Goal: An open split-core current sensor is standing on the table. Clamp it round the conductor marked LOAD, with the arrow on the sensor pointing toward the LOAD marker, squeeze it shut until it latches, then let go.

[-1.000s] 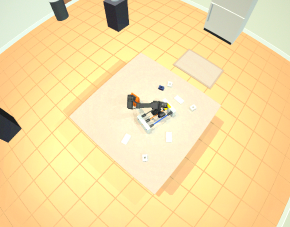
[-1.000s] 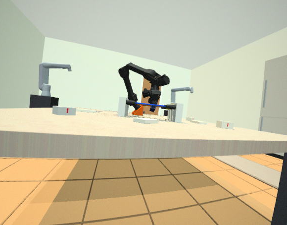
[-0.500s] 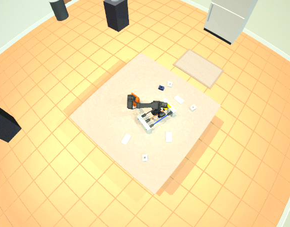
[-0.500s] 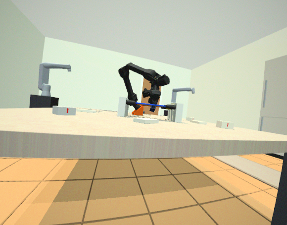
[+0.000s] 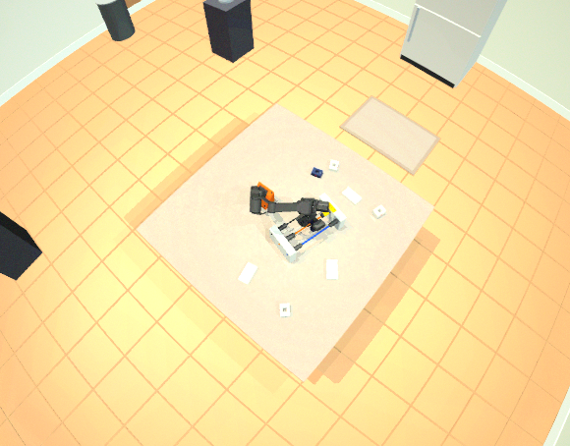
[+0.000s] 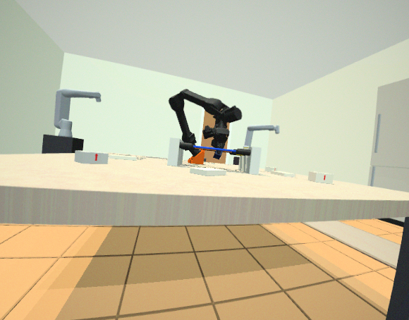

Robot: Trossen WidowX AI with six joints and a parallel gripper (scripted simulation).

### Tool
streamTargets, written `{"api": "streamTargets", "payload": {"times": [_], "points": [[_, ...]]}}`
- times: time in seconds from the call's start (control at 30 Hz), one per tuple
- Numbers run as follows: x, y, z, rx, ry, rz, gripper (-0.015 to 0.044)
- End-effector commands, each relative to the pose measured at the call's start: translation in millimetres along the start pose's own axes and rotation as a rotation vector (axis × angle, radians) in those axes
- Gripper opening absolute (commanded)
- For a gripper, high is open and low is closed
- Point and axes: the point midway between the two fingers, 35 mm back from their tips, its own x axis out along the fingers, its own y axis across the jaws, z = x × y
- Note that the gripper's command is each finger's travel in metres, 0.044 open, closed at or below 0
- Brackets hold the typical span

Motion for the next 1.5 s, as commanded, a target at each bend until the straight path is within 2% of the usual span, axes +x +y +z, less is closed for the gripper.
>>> {"api": "streamTargets", "payload": {"times": [0.0, 1.47], "points": [[-7.7, 2.2, -7.1, -0.001, 0.022, 0.023, 0.0], [-0.1, 0.0, -0.1, 0.0, 0.0, 0.0, 0.0]]}}
